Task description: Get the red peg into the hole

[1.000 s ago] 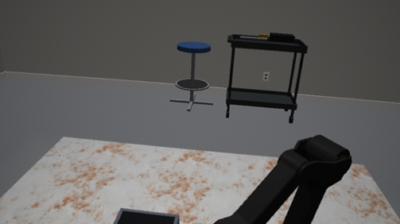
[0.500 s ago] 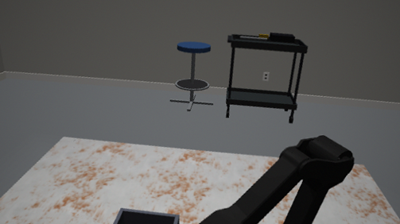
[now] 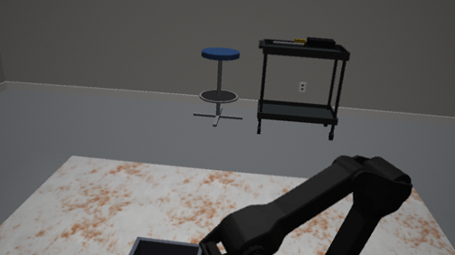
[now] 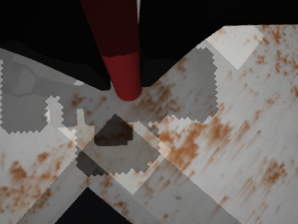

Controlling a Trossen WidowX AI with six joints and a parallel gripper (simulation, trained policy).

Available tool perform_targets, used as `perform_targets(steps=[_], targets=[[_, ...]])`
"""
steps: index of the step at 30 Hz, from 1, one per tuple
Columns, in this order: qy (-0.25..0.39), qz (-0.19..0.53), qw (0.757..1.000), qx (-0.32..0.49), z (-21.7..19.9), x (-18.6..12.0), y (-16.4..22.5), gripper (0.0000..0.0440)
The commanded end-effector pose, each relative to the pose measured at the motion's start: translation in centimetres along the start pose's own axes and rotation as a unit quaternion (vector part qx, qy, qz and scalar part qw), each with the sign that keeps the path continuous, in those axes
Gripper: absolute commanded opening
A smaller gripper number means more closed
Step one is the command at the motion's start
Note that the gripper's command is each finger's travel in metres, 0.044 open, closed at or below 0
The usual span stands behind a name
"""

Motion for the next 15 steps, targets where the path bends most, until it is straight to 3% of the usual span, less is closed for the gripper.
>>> perform_targets(steps=[1,15], targets=[[0.002,-0.022,1.000,-0.004,-0.1,-1.2,-1.6,0.0000],[0.026,-0.060,0.998,0.027,-2.1,-1.9,-7.2,0.0000]])
Point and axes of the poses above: the point midway between the two fingers, 35 mm back from their tips, its own x axis out along the fingers, its own z axis across the jaws, y = z × x, the point moved 5 cm from there along -x, back along the fingers, and after that the axes turned 14 degrees about -x, right-handed, at the moved point
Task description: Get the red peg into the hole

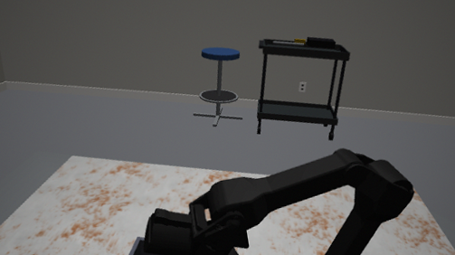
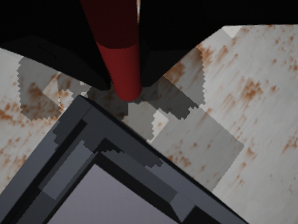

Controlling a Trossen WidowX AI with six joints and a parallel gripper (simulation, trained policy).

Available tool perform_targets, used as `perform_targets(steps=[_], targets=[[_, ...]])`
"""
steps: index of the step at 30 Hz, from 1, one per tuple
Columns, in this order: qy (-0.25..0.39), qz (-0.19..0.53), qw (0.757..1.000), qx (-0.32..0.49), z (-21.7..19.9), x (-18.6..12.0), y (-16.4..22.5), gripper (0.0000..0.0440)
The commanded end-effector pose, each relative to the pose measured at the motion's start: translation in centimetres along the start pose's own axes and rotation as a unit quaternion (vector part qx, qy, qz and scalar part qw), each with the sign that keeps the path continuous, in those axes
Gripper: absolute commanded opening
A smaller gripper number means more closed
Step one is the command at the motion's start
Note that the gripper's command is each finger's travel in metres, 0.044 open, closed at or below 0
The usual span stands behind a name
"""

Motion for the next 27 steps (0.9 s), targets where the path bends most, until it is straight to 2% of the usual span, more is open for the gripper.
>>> perform_targets(steps=[1,27], targets=[[0.007,-0.011,1.000,0.007,-0.5,0.2,-1.5,0.0000],[0.031,-0.020,0.997,0.070,-3.8,4.7,-8.0,0.0006]])
Point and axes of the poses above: the point midway between the two fingers, 35 mm back from their tips, its own x axis out along the fingers, its own z axis across the jaws, y = z × x, the point moved 5 cm from there along -x, back along the fingers, and after that the axes turned 14 degrees about -x, right-handed, at the moved point
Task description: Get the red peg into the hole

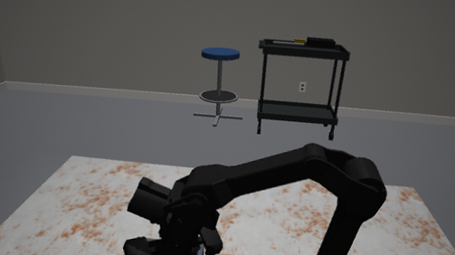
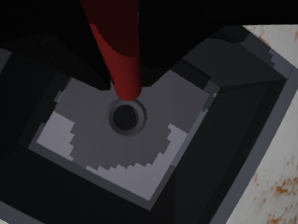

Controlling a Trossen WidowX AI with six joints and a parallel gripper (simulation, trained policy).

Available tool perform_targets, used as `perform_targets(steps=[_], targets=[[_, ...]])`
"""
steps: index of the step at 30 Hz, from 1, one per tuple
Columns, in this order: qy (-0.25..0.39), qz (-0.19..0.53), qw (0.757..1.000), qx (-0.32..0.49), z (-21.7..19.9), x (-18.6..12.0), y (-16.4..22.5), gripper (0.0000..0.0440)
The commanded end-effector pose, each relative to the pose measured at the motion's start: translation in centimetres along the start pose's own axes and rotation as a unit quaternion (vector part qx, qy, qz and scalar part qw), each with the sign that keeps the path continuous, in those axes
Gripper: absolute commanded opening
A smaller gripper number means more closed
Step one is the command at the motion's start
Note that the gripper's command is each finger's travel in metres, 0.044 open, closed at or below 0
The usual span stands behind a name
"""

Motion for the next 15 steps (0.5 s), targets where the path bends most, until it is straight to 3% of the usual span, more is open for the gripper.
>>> perform_targets(steps=[1,12,15], targets=[[-0.003,0.005,1.000,0.002,0.0,0.7,-0.6,0.0006],[0.009,0.034,0.999,0.000,-0.2,3.6,-1.0,0.0002],[0.014,0.041,0.999,-0.007,-0.3,4.3,-1.0,0.0039]])
Point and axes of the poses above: the point midway between the two fingers, 35 mm back from their tips, its own x axis out along the fingers, its own z axis across the jaws, y = z × x, the point moved 5 cm from there along -x, back along the fingers, and after that the axes turned 14 degrees about -x, right-handed, at the moved point
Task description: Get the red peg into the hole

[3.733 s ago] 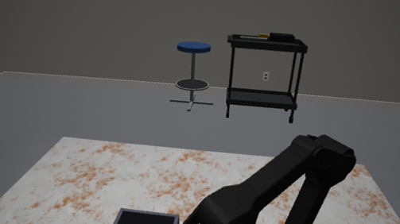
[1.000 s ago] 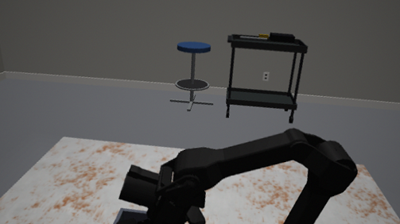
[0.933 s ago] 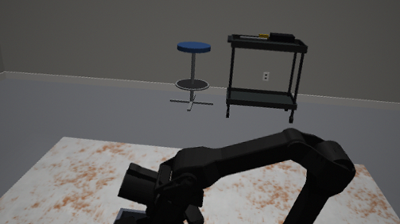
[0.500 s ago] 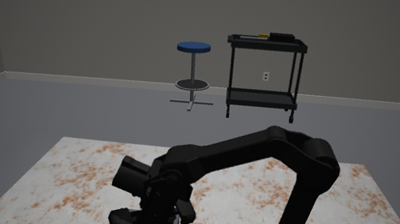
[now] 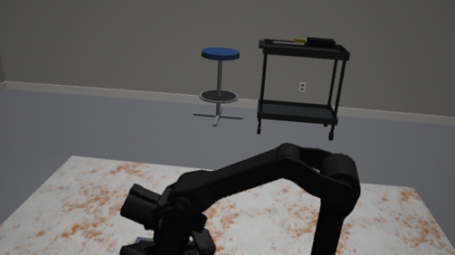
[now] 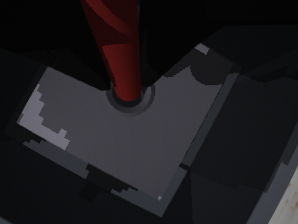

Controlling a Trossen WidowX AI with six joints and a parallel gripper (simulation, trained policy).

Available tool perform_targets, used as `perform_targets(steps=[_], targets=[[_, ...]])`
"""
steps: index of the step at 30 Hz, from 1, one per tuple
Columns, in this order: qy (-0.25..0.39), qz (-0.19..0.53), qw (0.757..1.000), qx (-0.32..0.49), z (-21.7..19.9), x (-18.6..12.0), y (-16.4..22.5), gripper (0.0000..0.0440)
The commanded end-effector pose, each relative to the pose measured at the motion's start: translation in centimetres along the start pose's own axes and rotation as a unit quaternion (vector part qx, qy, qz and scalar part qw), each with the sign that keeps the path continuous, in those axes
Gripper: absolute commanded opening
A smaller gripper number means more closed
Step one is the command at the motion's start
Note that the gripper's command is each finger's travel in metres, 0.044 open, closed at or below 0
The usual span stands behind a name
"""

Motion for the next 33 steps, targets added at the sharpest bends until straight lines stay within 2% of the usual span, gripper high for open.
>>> perform_targets(steps=[1,4,6,33], targets=[[0.003,0.009,1.000,-0.010,0.0,0.8,-0.2,0.0062],[0.007,0.014,1.000,-0.020,0.0,1.3,-0.4,0.0132],[0.013,0.020,0.999,-0.027,0.0,1.5,-0.4,0.0146],[0.026,0.042,0.996,-0.079,1.2,2.3,-6.5,0.0112]])
Point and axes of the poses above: the point midway between the two fingers, 35 mm back from their tips, its own x axis out along the fingers, its own z axis across the jaws, y = z × x, the point moved 5 cm from there along -x, back along the fingers, and after that the axes turned 14 degrees about -x, right-handed, at the moved point
